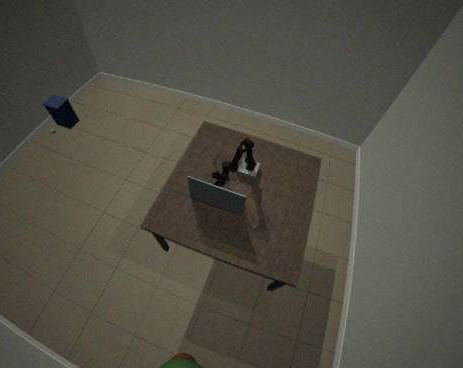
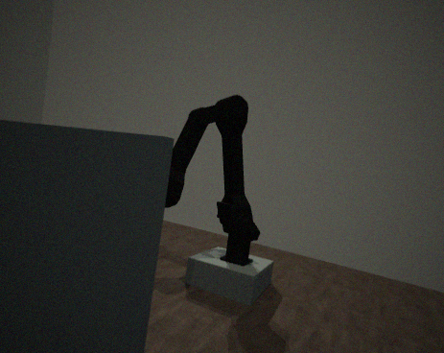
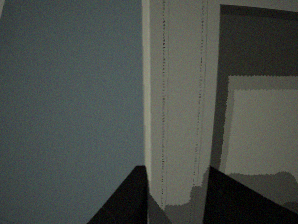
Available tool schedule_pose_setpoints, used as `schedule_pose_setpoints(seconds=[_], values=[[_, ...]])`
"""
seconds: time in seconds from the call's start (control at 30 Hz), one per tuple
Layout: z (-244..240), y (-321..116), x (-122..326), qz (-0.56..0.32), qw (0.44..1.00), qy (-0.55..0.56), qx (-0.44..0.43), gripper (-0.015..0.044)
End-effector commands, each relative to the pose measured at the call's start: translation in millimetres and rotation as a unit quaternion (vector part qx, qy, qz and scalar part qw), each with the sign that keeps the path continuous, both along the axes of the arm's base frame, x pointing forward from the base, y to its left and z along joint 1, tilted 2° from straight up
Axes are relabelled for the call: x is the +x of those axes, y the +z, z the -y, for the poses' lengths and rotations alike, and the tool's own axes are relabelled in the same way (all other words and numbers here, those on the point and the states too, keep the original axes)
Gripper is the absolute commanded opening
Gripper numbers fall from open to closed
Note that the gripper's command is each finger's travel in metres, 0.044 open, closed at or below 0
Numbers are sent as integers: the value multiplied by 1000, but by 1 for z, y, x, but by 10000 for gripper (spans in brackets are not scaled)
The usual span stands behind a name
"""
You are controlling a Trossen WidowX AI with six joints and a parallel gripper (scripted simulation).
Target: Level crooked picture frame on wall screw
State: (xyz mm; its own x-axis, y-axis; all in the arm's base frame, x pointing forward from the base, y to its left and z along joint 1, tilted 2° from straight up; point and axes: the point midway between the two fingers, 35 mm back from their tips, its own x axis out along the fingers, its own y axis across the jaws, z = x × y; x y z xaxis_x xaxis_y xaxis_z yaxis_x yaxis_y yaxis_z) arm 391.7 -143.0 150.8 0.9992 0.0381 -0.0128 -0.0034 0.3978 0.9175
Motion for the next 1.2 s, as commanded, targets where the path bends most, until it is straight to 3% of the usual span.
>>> schedule_pose_setpoints(seconds=[0.0, 1.17], values=[[1, 0, 0, -1, 1000, -2, 3, 0], [-3, 8, 0, -1, 1000, -2, 3, 0]])
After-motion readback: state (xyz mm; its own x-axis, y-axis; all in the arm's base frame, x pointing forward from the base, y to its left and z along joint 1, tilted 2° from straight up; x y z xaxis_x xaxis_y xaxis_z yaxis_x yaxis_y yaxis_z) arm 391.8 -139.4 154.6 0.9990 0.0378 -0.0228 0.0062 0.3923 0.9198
